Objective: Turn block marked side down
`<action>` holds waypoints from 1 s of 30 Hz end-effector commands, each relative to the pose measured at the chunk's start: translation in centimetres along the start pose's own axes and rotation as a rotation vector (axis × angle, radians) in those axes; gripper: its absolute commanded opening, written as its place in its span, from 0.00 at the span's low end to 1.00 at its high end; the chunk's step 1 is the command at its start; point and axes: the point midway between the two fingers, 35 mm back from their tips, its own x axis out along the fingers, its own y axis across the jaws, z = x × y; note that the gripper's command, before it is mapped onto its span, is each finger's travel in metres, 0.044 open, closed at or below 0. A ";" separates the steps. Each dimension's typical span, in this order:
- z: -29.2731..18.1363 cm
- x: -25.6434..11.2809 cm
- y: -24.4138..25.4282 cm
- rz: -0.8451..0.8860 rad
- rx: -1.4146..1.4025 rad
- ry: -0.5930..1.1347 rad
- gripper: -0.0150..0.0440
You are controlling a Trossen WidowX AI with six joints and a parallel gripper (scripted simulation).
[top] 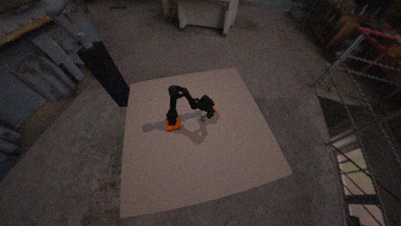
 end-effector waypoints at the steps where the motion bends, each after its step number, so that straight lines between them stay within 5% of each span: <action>1: -0.7 0.0 -0.1 -0.006 -0.006 -0.036 0.25; 30: -1.1 -1.1 -0.4 -0.009 -0.001 -0.194 0.30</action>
